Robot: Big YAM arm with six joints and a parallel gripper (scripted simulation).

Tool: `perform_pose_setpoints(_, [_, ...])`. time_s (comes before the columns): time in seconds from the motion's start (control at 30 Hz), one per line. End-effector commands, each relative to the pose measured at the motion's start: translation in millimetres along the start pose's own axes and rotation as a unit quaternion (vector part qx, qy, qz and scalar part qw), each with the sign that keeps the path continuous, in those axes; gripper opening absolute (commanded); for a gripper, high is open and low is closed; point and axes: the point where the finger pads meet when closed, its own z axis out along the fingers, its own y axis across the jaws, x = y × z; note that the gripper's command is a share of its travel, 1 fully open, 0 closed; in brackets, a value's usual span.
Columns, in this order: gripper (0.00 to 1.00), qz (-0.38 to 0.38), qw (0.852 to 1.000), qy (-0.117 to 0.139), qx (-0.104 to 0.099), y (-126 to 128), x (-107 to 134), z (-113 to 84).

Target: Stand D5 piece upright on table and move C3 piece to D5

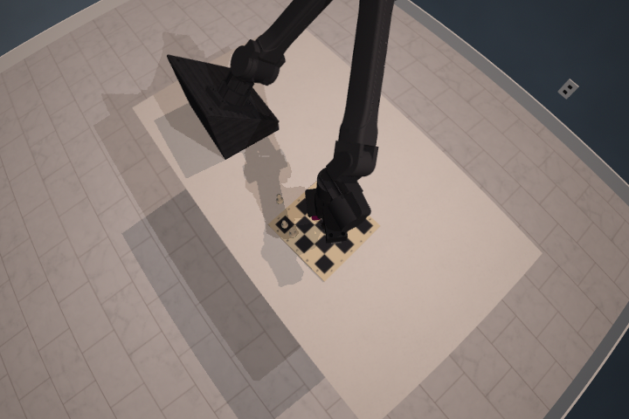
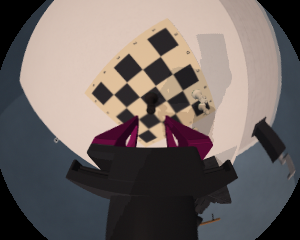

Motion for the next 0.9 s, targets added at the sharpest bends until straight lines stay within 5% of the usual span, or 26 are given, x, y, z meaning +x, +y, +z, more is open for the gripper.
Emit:
perform_pose_setpoints(0.0, [0.40, -0.008, 1.000, 0.000, -0.001, 10.8, 4.2, -0.3])
perform_pose_setpoints(0.87, [0.40, -0.011, 1.000, -0.003, -0.002, 15.1, -1.5, -2.0])
